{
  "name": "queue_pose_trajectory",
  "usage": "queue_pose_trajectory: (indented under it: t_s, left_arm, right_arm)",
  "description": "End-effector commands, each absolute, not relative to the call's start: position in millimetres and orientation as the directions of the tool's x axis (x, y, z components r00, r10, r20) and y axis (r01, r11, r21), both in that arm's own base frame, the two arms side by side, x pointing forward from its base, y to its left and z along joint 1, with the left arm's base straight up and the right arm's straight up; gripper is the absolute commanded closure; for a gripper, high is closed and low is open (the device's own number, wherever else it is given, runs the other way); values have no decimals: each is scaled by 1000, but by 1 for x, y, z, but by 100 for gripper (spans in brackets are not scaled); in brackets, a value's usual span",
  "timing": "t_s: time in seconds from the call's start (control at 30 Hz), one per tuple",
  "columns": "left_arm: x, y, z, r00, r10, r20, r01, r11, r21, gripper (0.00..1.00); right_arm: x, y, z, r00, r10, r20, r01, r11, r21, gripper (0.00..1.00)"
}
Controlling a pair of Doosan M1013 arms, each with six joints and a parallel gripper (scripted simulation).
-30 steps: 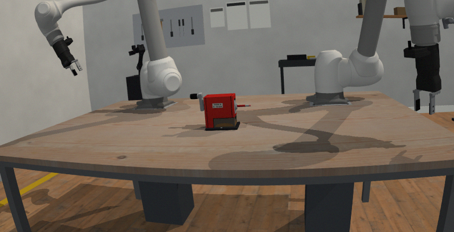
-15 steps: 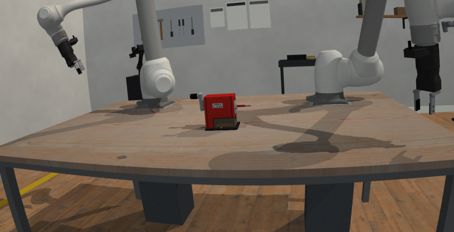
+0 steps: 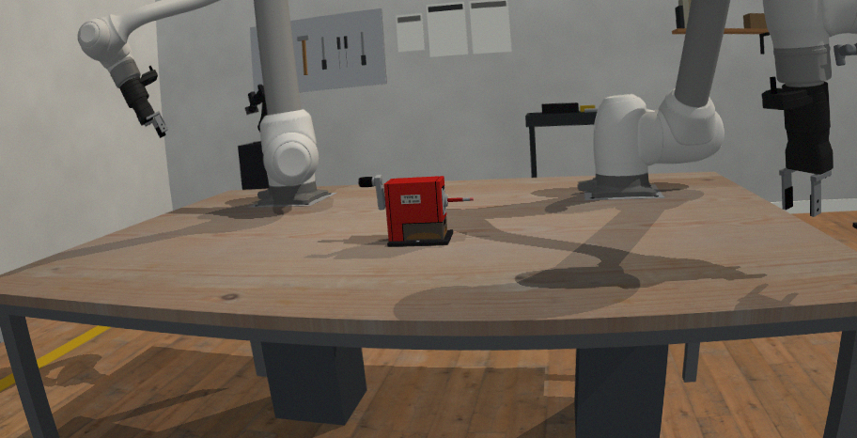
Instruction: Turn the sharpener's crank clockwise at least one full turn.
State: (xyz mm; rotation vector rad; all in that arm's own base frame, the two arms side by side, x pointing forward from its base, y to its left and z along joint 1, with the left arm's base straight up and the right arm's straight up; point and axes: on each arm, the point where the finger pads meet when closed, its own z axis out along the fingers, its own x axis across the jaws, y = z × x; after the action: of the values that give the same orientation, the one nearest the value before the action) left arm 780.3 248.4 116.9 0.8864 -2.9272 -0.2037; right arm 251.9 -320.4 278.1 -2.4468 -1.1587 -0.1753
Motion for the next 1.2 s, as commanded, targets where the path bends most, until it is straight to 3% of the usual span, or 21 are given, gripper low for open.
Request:
queue_pose_trajectory:
  t_s: [0.0, 1.17]
  left_arm:
    - [781, 249, 119, -830, -556, 32, -547, 824, 149, 0]
    - [781, 249, 119, -830, -556, 32, -547, 824, 149, 0]
  right_arm:
    - [233, -322, 276, 689, 674, 268, 722, -605, -335, 0]
    - [114, -320, 273, 930, 345, 124, 365, -840, -402, 0]
